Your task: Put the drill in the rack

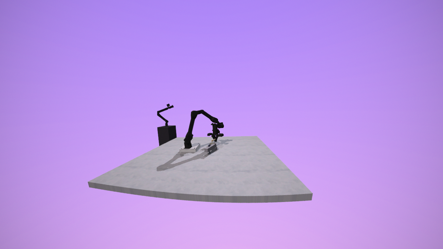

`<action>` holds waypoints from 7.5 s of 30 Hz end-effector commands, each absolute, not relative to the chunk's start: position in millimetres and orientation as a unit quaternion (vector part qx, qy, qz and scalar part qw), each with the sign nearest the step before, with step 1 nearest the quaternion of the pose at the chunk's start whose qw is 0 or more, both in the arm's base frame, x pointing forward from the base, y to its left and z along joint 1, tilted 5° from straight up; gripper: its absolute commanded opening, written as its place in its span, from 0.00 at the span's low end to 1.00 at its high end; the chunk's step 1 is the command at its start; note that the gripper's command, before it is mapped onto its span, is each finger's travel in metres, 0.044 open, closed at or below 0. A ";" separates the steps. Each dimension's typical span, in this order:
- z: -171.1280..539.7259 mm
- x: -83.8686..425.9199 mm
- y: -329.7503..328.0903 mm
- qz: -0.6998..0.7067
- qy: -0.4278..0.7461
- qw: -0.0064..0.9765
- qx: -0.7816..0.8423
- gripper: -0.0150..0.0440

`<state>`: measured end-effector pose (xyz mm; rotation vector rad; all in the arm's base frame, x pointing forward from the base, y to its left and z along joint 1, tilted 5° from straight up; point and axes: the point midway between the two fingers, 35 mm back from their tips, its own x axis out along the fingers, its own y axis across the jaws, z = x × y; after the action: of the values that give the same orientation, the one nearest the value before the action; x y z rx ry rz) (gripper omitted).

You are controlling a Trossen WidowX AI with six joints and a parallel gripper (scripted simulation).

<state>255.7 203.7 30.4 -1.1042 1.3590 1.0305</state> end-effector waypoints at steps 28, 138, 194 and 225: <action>19.3 233.8 215.2 0.432 0.566 0.531 -0.459 0.25; -15.0 232.0 209.4 0.432 0.566 0.531 -0.459 0.25; -14.8 232.1 209.3 0.432 0.566 0.531 -0.459 0.25; -14.8 232.1 209.3 0.432 0.566 0.531 -0.459 0.25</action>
<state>233.2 216.0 -10.4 -1.0851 1.3314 1.0375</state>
